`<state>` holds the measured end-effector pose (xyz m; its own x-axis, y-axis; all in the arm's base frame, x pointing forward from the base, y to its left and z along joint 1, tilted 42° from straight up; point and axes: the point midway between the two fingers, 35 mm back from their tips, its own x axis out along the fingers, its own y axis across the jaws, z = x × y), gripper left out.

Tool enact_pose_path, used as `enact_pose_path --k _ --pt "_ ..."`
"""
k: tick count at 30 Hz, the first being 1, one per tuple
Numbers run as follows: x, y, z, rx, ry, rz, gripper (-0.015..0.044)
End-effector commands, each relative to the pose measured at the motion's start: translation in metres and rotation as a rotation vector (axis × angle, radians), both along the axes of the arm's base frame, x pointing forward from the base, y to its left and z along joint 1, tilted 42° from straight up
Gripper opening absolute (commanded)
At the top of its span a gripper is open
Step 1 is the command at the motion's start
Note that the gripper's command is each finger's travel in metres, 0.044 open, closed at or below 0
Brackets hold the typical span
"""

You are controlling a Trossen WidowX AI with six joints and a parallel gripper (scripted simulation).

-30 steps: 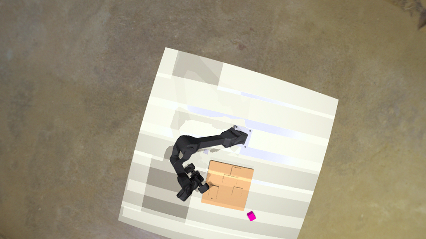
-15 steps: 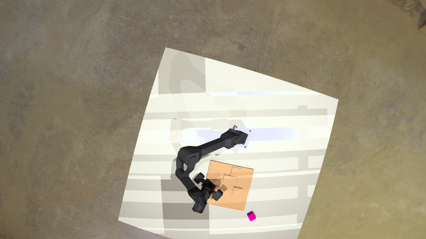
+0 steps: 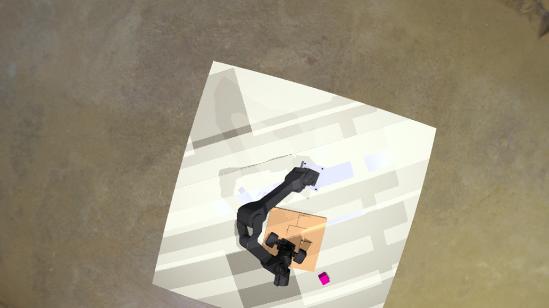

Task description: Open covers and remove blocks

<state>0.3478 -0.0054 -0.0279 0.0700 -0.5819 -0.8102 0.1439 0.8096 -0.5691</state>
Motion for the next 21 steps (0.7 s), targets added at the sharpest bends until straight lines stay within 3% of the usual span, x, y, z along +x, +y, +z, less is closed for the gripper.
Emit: enact_pose_path --k 1,21 --pt "-0.004 0.019 -0.011 -0.02 0.034 0.038 0.0" --pt "-0.038 0.095 -0.056 -0.121 0.171 0.223 0.0"
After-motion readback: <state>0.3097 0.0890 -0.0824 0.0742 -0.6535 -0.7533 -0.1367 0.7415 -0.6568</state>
